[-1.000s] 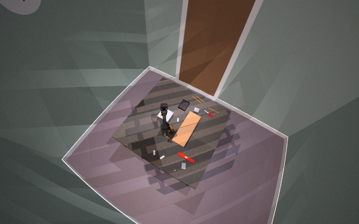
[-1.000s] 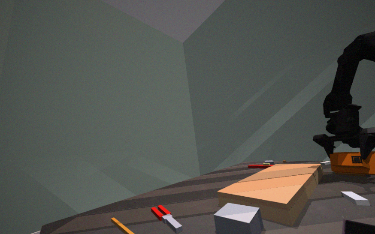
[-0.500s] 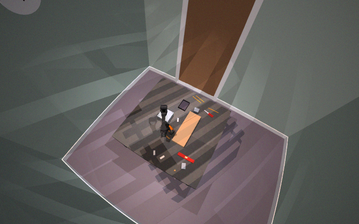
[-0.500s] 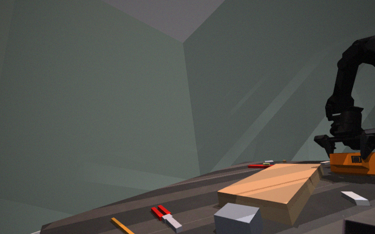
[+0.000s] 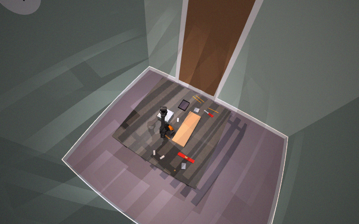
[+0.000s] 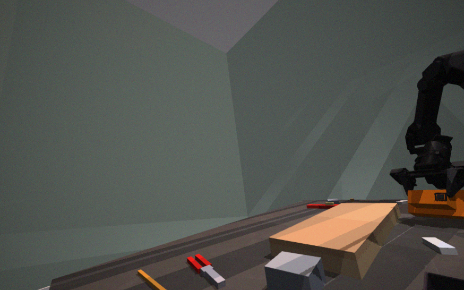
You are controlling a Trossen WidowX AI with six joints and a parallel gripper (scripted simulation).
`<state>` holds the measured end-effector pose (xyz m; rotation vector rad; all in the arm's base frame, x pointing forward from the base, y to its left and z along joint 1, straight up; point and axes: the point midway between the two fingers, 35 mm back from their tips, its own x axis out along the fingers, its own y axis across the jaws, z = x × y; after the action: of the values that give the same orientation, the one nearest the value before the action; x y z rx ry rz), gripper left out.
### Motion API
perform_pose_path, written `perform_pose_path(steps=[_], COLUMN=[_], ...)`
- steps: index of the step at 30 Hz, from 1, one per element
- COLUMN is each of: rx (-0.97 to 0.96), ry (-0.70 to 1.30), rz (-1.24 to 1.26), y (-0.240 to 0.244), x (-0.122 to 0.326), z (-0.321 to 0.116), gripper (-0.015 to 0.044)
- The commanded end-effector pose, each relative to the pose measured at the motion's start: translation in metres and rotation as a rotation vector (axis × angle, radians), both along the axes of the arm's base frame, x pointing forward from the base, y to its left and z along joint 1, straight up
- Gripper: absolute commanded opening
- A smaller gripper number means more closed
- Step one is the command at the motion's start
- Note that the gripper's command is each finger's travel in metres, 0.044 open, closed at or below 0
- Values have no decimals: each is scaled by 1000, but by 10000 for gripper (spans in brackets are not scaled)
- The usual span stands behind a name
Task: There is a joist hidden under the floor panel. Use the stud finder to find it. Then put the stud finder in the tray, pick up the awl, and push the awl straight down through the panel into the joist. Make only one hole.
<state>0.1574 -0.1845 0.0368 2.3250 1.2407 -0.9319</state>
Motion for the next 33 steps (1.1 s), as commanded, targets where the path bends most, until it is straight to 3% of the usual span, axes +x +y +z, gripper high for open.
perform_pose_path(steps=[1, 33], rx=[17, 157], ry=[-23, -120], rz=[-4, -2], y=[-2, -4], x=[1, -1], z=[2, -2], gripper=[0, 0])
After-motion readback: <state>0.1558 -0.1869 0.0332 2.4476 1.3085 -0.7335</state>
